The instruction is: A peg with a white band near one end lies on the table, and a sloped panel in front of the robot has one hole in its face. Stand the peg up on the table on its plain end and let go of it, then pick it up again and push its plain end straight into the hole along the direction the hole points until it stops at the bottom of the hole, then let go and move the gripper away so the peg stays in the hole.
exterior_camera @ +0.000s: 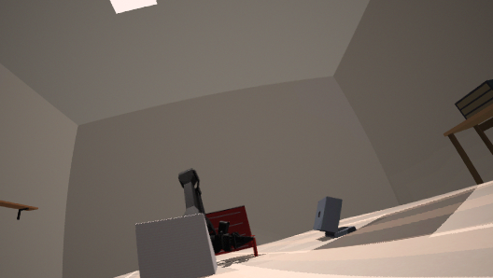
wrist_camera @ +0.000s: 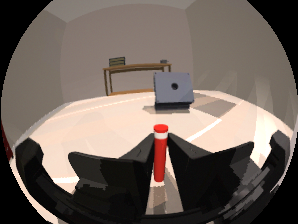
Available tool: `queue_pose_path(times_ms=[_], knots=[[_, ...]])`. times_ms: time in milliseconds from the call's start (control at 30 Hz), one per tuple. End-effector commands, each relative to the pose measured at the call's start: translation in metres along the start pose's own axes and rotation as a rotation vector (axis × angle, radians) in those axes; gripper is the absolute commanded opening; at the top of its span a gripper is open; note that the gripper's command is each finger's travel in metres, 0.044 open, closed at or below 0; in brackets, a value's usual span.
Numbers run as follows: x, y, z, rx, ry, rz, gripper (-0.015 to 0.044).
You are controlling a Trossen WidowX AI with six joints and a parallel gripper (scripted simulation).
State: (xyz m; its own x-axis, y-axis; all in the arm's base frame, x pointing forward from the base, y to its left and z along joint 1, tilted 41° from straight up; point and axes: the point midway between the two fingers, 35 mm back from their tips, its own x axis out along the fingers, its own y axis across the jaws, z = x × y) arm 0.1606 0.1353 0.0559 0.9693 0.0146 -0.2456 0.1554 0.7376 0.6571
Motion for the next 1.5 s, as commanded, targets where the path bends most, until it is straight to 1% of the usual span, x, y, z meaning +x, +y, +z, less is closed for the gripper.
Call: queue_pose_path(times_ms=[0, 933, 1033, 1467], knots=[[-0.001, 0.0002, -0.0025, 0.0, 0.001, 0.0, 0.005], [-0.0034, -0.0008, -0.0029, 0.008, -0.036, 0.003, 0.005], [-0.0032, -0.001, -0.0018, 0.006, -0.04, 0.004, 0.0128], [-0.0032, -0.001, -0.0018, 0.006, -0.04, 0.004, 0.013]])
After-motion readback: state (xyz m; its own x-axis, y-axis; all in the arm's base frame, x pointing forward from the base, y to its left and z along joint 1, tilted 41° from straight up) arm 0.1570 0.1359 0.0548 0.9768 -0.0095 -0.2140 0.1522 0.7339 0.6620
